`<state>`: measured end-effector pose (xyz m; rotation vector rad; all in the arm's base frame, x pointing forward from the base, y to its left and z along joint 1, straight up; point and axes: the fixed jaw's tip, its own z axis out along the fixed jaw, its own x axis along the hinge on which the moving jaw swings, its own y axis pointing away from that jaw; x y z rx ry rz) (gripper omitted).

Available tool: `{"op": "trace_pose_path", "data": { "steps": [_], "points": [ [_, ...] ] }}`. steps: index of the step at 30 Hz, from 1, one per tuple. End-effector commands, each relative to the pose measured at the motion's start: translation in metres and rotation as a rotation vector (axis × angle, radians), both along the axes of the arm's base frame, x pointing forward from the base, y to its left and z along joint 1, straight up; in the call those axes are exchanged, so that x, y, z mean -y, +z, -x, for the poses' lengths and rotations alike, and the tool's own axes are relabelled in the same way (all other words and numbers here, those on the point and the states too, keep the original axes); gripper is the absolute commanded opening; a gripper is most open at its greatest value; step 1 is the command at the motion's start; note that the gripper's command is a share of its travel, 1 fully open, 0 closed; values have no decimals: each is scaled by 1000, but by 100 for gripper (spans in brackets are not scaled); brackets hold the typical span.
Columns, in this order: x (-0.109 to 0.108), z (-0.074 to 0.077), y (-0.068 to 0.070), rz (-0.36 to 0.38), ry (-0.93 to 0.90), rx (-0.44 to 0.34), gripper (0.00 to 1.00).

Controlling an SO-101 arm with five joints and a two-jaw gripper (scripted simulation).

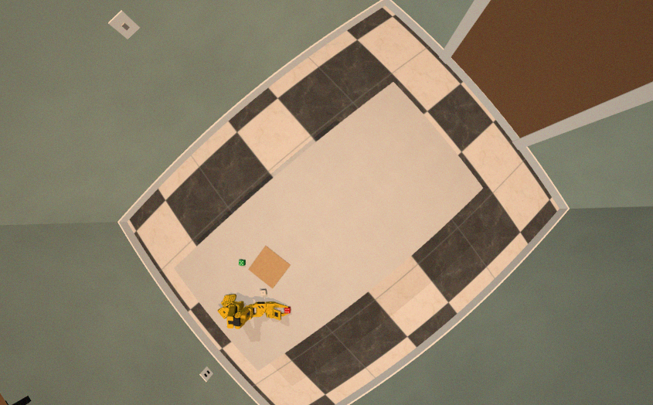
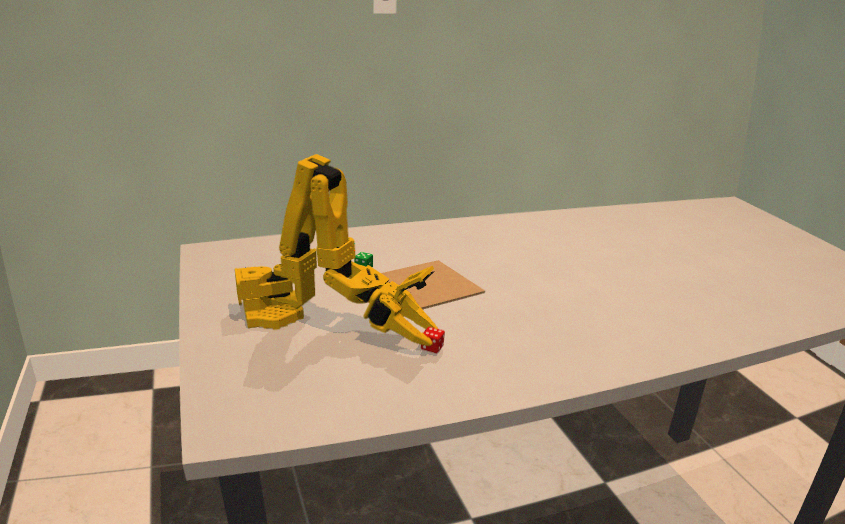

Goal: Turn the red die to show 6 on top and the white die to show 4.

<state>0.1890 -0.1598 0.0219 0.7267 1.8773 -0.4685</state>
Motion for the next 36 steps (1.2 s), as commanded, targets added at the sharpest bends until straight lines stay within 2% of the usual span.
{"op": "trace_pose_path", "data": {
  "steps": [1,36],
  "points": [
    [4,-4,6,37,2,29,0],
    [4,-4,2,37,2,29,0]
  ]
}}
